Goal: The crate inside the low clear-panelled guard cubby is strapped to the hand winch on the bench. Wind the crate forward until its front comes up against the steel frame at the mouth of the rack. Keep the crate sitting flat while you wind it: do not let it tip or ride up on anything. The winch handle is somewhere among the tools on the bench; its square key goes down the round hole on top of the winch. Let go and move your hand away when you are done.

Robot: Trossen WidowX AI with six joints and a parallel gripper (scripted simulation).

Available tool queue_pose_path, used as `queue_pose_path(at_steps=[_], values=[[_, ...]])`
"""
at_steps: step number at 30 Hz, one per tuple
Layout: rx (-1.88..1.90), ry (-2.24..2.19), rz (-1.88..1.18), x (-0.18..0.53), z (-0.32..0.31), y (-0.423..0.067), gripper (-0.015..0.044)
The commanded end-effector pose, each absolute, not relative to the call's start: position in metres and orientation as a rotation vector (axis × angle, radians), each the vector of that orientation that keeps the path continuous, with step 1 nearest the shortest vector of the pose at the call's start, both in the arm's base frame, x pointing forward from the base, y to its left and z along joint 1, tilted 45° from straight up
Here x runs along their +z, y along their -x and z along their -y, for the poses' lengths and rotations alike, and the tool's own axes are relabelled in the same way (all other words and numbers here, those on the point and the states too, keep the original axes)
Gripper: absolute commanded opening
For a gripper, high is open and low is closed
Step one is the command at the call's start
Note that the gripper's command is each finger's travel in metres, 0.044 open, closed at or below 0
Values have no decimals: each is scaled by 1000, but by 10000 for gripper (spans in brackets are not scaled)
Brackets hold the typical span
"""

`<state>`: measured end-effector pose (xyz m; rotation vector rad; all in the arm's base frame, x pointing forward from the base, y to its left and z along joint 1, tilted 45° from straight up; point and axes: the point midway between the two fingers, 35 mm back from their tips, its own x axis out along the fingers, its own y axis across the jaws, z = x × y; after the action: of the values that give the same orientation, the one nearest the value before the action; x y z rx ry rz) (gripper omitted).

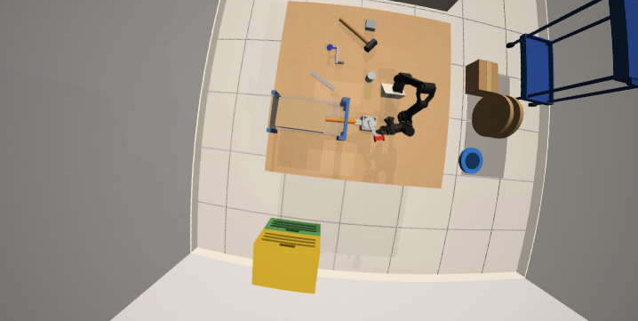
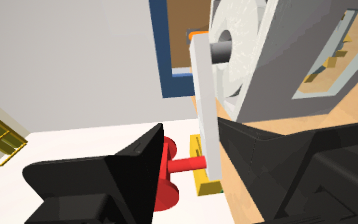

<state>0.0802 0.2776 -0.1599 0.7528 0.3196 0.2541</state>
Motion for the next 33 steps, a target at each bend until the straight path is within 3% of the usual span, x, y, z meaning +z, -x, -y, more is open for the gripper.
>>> queue_pose_path(at_steps=[1,13,33], values=[[277,-756,-398,-170,-280,-54,240],[279,-763,-426,-138,-246,4,240],[283,-754,-411,-131,-243,7,240]])
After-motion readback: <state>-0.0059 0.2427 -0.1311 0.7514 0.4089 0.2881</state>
